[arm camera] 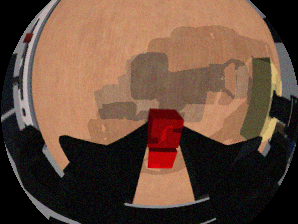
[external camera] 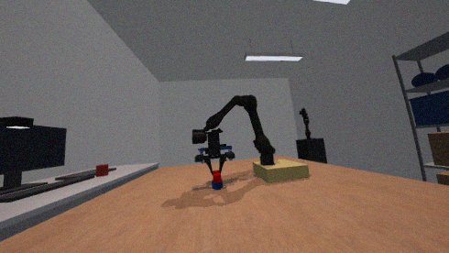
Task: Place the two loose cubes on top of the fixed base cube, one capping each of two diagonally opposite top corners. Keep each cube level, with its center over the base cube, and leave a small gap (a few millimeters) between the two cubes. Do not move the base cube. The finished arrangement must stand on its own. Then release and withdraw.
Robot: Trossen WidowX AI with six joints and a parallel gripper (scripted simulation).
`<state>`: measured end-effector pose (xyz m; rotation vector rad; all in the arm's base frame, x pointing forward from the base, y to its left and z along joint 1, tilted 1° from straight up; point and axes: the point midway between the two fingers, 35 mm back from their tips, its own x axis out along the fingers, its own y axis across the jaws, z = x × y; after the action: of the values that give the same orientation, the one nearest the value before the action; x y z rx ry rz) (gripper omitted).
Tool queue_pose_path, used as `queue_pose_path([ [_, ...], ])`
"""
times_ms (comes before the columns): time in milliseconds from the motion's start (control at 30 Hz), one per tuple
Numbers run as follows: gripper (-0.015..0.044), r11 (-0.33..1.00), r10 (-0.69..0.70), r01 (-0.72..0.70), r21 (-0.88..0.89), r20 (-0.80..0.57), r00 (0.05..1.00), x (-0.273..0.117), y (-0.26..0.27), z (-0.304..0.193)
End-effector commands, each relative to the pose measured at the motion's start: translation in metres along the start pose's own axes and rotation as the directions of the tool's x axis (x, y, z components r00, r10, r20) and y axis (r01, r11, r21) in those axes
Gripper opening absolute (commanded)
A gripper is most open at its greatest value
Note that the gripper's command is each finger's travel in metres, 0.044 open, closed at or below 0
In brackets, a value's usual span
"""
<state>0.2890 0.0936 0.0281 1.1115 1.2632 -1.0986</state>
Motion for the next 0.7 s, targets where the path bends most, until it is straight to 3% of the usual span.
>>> queue_pose_path([
  [0, 0.0105, 1.000, 0.002, -0.002, -0.006, -0.003, 1.000, 0.0011, 0.0003, -0.0005],
  [333, 0.0105, 1.000, 0.002, -0.002, -0.006, -0.003, 1.000, 0.0011, 0.0003, -0.0005],
  [467, 0.0205, 1.000, 0.002, -0.002, -0.006, -0.003, 1.000, 0.0011, 0.0003, -0.0005],
  [667, 0.0205, 1.000, 0.001, -0.001, -0.005, -0.002, 1.000, -0.0008, 0.0003, -0.0004],
])
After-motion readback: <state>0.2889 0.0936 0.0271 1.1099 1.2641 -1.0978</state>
